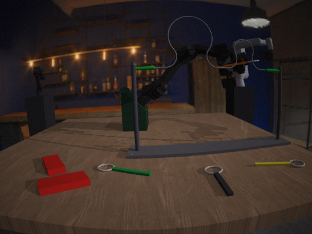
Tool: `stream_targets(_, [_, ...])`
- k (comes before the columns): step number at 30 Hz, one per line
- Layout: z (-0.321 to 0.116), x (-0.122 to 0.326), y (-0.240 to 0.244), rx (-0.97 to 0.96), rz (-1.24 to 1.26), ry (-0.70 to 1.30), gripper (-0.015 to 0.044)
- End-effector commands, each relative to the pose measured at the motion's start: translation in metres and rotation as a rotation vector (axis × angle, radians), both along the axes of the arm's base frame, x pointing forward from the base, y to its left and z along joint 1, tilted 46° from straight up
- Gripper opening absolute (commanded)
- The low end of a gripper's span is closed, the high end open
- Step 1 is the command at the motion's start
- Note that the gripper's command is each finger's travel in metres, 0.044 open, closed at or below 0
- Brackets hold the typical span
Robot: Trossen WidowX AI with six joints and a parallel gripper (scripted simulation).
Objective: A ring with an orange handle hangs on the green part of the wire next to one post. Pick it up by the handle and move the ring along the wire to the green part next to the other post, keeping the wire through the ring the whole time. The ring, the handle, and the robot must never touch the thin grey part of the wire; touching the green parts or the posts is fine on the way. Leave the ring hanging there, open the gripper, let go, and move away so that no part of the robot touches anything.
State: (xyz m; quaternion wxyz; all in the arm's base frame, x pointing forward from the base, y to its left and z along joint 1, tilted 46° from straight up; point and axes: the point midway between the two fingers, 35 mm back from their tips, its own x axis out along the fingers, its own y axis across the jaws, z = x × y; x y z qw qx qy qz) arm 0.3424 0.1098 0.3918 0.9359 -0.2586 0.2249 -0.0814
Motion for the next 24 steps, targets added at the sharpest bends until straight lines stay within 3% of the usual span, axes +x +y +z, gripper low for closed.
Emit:
stream_targets(1, [0.007, -0.001, -0.011, -0.083, -0.010, 0.002, -0.0150])
stream_targets(13, [0.032, -0.003, -0.036, -0.307, -0.018, 0.013, -0.0150])
stream_targets(24, [0.047, -0.004, -0.046, -0.366, -0.018, 0.018, -0.0150])
